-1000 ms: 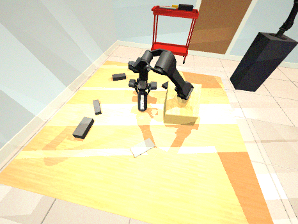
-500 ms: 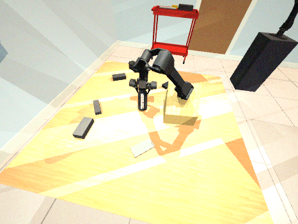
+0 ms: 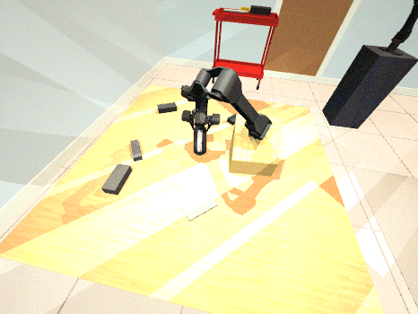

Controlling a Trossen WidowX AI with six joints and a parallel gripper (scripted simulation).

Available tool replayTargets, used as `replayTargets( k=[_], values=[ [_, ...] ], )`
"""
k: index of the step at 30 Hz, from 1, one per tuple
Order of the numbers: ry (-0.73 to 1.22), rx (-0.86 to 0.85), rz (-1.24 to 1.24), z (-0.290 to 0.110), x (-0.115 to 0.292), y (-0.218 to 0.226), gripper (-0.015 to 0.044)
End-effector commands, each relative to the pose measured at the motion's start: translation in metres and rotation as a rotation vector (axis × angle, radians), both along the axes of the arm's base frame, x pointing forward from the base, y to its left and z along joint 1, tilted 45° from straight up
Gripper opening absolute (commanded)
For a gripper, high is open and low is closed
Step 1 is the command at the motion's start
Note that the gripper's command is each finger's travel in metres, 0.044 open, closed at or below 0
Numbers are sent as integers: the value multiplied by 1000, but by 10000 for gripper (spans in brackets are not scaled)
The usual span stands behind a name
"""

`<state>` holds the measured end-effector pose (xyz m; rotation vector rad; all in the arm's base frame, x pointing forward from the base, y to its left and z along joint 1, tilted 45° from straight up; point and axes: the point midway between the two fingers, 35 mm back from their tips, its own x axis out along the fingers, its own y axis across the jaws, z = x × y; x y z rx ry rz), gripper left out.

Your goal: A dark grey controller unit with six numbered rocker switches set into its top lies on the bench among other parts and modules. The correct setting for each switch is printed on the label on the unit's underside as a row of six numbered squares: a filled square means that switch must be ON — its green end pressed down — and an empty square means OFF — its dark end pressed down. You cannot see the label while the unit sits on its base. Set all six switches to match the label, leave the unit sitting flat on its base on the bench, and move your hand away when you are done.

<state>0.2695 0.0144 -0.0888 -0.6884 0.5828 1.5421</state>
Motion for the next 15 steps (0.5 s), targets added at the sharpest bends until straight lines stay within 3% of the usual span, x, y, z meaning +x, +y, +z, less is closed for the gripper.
replayTargets(
  k=[1,15],
  values=[
    [11,9,22,-6,-4,6,338],
    [10,9,22,-17,-3,4,338]
  ],
)
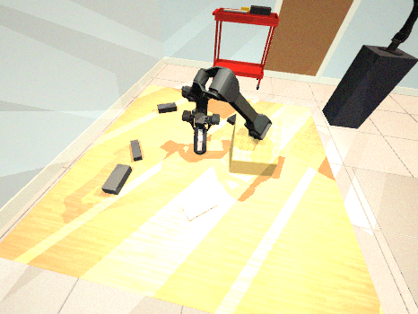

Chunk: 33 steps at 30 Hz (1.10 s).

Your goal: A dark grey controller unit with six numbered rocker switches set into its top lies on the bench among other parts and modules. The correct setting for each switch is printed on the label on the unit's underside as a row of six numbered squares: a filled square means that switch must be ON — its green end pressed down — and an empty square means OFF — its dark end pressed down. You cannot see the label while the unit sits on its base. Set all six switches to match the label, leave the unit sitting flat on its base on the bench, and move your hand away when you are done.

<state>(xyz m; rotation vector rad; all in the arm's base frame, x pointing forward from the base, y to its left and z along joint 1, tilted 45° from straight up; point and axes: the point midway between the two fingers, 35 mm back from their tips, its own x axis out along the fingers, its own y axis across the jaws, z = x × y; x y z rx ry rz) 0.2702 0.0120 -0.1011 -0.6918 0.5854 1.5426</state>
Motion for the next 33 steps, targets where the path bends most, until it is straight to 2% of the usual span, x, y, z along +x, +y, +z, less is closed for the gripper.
replayTargets(
  k=[1,33],
  values=[
    [10,12,20,-5,-4,6,338],
    [10,12,20,-30,-4,7,338]
  ],
)
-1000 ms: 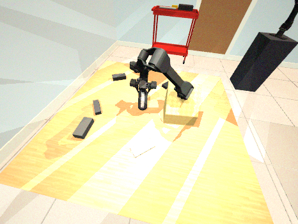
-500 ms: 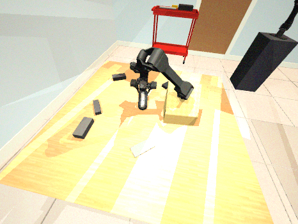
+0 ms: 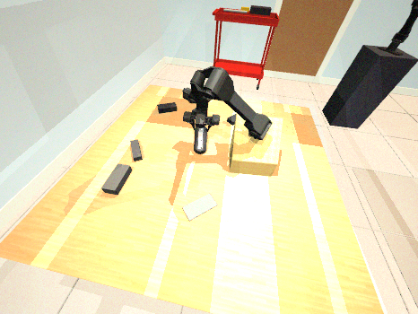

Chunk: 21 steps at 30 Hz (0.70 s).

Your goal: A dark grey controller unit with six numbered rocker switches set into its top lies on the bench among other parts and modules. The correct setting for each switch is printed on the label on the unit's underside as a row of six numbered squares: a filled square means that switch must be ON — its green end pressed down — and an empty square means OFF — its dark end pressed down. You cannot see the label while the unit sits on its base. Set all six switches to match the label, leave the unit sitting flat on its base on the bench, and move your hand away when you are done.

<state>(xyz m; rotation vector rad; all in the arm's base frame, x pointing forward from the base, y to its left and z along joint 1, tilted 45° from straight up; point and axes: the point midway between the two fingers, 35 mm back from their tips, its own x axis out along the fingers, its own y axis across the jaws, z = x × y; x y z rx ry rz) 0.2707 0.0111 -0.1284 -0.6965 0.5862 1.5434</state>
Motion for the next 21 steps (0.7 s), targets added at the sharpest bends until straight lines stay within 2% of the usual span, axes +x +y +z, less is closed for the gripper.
replayTargets(
  k=[1,21],
  values=[
    [12,15,18,-4,-4,8,338],
    [12,16,18,-20,-4,10,338]
  ],
)
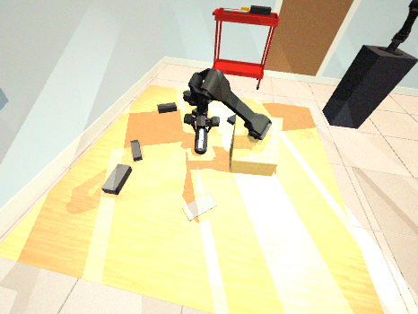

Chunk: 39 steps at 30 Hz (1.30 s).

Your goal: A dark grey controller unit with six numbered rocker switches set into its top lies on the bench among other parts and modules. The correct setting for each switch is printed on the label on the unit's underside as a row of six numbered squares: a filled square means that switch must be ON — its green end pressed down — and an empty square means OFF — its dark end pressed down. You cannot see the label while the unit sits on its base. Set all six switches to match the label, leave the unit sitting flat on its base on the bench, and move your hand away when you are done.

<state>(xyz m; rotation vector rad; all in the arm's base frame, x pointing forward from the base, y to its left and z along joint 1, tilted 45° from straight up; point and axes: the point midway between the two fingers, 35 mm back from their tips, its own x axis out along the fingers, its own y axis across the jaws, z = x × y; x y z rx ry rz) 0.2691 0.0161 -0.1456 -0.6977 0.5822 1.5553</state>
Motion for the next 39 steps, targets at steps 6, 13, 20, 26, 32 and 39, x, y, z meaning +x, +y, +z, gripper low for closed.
replayTargets(
  k=[6,13,20,26,32,39],
  values=[
    [10,13,6,-7,-2,7,338],
    [10,13,6,-12,-2,8,338],
    [10,13,6,-18,-3,10,338],
    [10,13,6,-22,-3,12,338],
    [10,14,6,-27,-3,14,338],
    [10,14,6,-32,-3,16,338]
  ],
)
